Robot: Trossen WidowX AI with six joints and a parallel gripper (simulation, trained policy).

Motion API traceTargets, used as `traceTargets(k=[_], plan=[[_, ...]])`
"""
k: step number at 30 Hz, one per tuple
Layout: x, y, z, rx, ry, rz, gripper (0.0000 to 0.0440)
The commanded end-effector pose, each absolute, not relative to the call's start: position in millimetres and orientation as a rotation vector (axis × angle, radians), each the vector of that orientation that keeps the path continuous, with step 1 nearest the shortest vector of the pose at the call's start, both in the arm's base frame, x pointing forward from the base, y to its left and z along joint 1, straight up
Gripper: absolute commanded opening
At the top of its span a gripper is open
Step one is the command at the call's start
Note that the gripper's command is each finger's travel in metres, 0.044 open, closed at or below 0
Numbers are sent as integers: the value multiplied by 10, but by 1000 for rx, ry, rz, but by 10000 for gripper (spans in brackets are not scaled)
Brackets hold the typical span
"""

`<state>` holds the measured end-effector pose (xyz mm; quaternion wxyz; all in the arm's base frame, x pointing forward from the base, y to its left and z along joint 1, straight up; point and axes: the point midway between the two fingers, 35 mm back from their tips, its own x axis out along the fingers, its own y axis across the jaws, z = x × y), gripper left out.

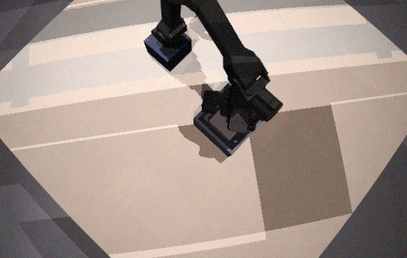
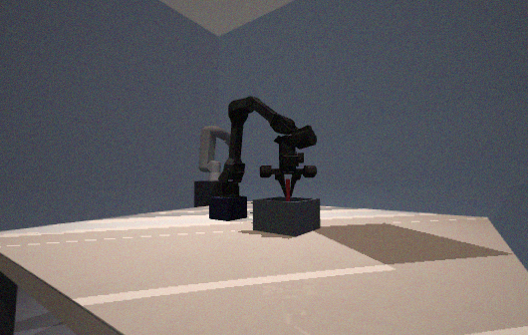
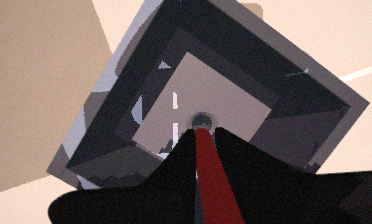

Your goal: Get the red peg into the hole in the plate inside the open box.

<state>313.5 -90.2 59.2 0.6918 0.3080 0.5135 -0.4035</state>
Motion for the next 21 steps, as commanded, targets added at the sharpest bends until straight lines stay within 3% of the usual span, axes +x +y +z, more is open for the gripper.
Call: traceTargets(k=[1,7,12,21], plan=[[3160,-942,488,695,1164,-897,16],[3132,-985,335,674,1208,-892,147],[3165,-1021,291,651,1233,-893,162],[3397,-1194,348,614,1211,-877,338]])
